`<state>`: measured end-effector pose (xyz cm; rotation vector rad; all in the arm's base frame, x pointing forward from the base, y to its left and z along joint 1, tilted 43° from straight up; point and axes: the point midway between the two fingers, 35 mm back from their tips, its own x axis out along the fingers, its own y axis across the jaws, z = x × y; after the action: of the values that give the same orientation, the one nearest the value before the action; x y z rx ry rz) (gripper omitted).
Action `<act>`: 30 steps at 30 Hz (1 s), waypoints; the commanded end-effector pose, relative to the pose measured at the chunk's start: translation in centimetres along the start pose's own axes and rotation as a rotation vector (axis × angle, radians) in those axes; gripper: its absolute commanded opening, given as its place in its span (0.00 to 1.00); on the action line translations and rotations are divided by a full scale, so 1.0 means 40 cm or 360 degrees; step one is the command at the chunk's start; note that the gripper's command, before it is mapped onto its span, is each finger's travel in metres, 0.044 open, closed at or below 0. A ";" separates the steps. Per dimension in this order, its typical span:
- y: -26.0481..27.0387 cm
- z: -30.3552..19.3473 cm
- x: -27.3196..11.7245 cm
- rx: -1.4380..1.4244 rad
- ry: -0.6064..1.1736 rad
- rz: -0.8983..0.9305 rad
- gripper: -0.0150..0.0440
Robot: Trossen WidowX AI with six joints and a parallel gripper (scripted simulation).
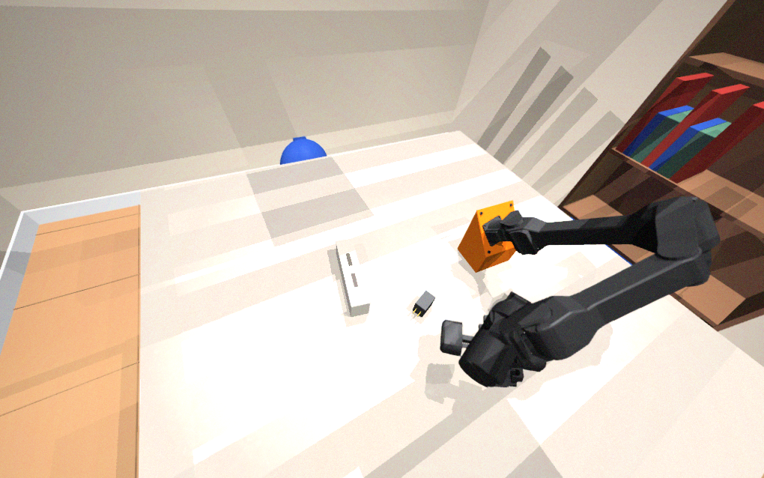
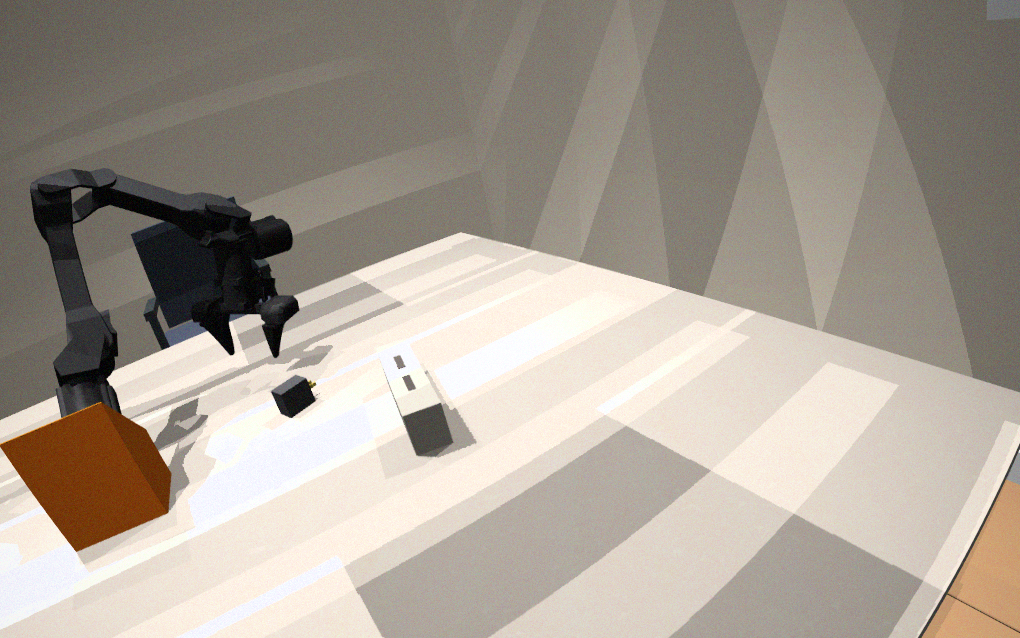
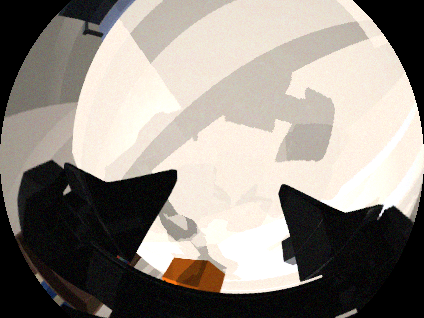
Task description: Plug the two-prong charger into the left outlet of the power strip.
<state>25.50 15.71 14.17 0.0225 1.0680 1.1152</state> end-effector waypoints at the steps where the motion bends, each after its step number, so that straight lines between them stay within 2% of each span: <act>1: -0.045 -0.027 -0.006 0.0105 0.0012 -0.0031 1.00; 30: -0.264 -0.215 -0.085 0.0645 0.0006 -0.0193 1.00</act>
<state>27.25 5.14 7.59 0.2507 1.2408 0.8015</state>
